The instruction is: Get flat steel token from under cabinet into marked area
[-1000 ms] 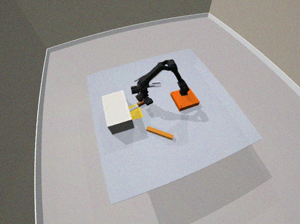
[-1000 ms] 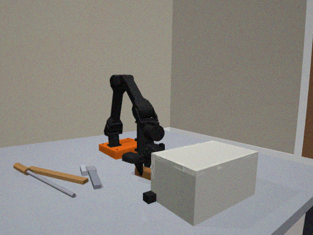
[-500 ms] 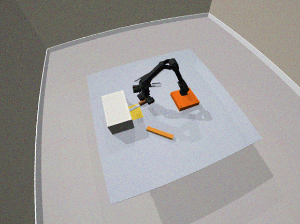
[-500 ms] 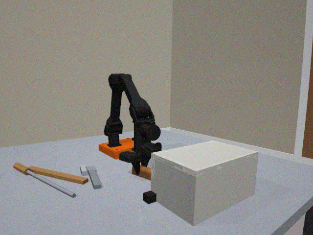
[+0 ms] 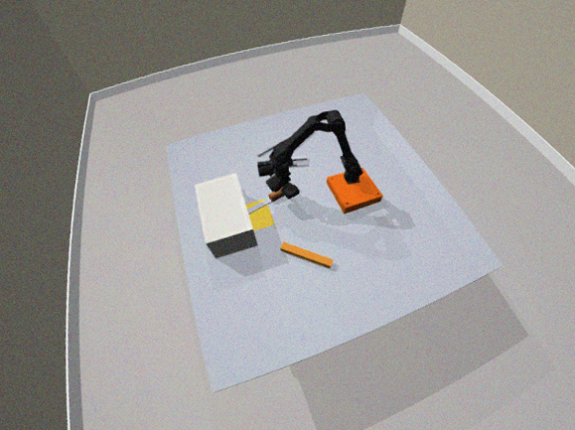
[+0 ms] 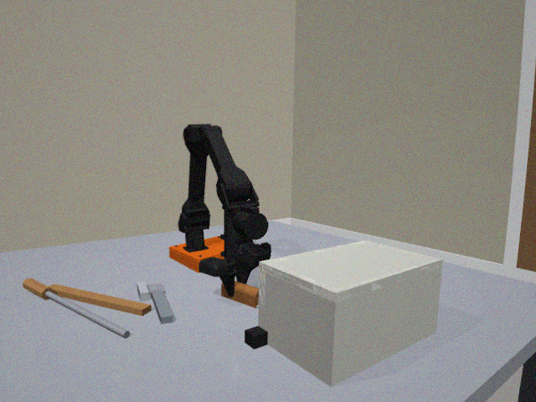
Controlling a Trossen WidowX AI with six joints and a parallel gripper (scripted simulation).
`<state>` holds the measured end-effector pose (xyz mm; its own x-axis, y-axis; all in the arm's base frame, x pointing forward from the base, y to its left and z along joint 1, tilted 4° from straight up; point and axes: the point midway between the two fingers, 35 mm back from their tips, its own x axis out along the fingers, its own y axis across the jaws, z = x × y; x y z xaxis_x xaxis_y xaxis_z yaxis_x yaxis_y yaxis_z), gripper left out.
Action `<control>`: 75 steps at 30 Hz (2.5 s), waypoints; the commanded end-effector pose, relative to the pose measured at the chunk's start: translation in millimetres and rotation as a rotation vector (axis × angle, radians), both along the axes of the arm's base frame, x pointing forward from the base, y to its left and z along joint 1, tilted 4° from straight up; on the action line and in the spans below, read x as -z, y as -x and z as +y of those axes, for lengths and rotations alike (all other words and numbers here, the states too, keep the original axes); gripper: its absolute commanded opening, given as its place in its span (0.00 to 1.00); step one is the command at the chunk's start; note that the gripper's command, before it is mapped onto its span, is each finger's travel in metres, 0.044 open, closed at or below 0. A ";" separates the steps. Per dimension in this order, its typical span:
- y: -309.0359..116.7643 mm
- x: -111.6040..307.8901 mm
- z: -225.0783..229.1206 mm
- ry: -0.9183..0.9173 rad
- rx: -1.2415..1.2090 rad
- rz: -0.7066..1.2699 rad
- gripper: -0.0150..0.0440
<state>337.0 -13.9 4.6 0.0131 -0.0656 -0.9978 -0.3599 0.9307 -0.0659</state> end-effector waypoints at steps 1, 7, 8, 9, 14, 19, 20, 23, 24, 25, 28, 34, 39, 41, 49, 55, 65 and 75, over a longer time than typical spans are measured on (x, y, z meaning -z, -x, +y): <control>7.0 0.7 -2.8 0.002 -0.002 0.004 0.25; 13.3 0.7 -5.5 0.002 -0.002 0.004 0.25; 14.4 0.7 -5.9 0.002 -0.002 0.005 0.25; 15.4 0.7 -6.4 0.002 -0.002 0.005 0.25; 20.9 0.7 -8.8 0.002 -0.001 0.005 0.25; 26.5 0.7 -11.1 0.003 -0.001 0.006 0.25; 27.6 0.7 -11.6 0.003 -0.001 0.006 0.25; 30.9 0.6 -13.0 0.003 -0.001 0.006 0.25; 32.0 0.6 -13.5 0.003 -0.001 0.006 0.25; 33.1 0.6 -14.0 0.003 -0.001 0.006 0.25; 36.5 0.6 -15.5 0.003 -0.001 0.006 0.25; 43.5 0.6 -18.5 0.003 -0.001 0.007 0.25; 49.4 0.5 -21.1 0.004 -0.001 0.008 0.25; 51.7 0.5 -22.1 0.004 -0.001 0.008 0.25; 61.3 0.4 -26.3 0.004 -0.001 0.009 0.25; 68.8 0.3 -29.6 0.004 -0.001 0.009 0.25; 81.4 0.1 -35.3 0.005 -0.001 0.010 0.25; 90.9 0.0 -40.3 0.005 -0.001 0.010 0.25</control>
